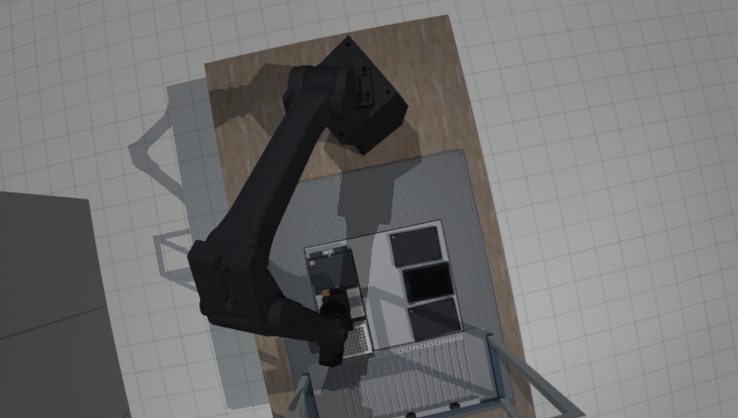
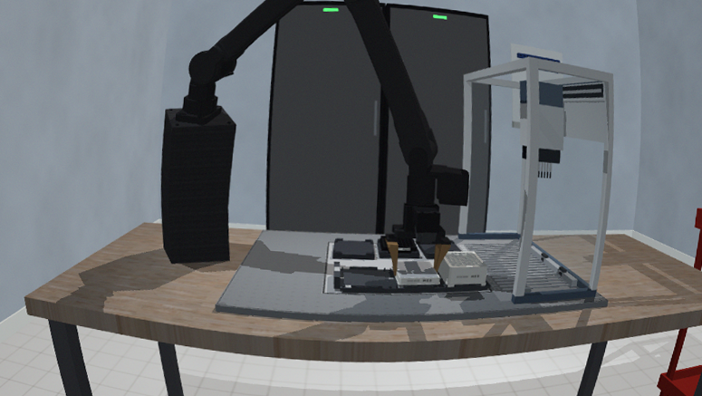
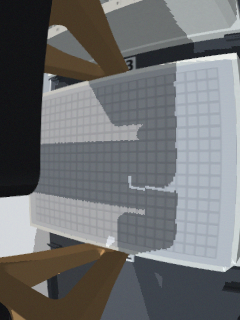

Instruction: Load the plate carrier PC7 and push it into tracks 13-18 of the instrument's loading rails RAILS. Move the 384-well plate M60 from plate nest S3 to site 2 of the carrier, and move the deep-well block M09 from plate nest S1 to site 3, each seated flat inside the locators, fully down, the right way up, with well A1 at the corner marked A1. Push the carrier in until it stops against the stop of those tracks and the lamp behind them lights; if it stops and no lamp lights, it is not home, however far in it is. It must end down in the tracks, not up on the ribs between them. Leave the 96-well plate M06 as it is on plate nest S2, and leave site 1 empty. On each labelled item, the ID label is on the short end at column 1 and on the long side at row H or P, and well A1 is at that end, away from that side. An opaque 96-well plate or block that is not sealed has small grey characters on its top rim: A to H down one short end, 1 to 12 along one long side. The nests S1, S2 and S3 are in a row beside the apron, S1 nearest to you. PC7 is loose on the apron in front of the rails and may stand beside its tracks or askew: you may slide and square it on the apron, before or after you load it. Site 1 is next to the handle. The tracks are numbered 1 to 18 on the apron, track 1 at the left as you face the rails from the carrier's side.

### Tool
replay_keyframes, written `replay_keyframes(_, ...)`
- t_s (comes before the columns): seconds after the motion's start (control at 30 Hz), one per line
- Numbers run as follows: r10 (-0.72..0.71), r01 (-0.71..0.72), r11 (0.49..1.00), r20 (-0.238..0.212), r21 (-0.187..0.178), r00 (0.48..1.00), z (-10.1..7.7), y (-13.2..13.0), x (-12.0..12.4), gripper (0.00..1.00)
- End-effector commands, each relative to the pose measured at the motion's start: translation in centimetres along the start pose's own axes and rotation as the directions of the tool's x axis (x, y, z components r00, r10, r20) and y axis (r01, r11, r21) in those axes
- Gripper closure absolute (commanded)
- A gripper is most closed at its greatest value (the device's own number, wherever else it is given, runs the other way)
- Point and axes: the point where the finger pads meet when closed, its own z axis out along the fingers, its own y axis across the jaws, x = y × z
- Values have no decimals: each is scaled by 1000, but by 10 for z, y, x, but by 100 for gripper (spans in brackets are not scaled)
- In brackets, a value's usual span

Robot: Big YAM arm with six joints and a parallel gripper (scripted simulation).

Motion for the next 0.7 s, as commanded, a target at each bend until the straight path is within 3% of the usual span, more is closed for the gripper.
replay_keyframes(0.0, 12, -11, 1000, 9, -19, 1000, 5, 7, -12, 100)
replay_keyframes(0.67, 11, -11, 1000, 7, -13, 1000, 8, 5, -11, 100)
